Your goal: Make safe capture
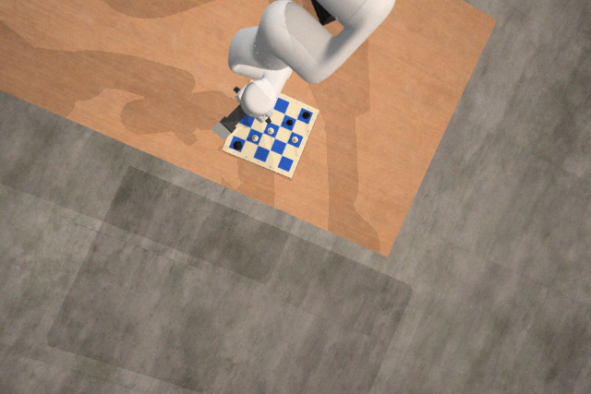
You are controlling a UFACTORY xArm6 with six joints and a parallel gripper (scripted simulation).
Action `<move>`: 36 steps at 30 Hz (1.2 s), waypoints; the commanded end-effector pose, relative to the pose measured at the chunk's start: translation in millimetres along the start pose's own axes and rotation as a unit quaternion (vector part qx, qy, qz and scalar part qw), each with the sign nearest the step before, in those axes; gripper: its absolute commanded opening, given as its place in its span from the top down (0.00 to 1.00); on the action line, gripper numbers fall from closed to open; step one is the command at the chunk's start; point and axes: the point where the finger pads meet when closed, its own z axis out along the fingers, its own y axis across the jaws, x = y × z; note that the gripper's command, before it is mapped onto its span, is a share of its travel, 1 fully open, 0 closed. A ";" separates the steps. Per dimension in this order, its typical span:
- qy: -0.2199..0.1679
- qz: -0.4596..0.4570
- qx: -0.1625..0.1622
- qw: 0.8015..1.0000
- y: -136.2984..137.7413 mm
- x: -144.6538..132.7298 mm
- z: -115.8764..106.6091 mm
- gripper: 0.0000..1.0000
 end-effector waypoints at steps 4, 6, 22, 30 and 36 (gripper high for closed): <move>0.002 0.000 -0.001 1.000 -0.2 1.4 -0.8 0.66; 0.002 0.000 -0.001 1.000 -0.2 1.4 -0.8 0.66; 0.002 0.000 -0.001 1.000 -0.2 1.4 -0.8 0.66; 0.002 0.000 -0.001 1.000 -0.2 1.4 -0.8 0.66; 0.002 0.000 -0.001 1.000 -0.2 1.4 -0.8 1.00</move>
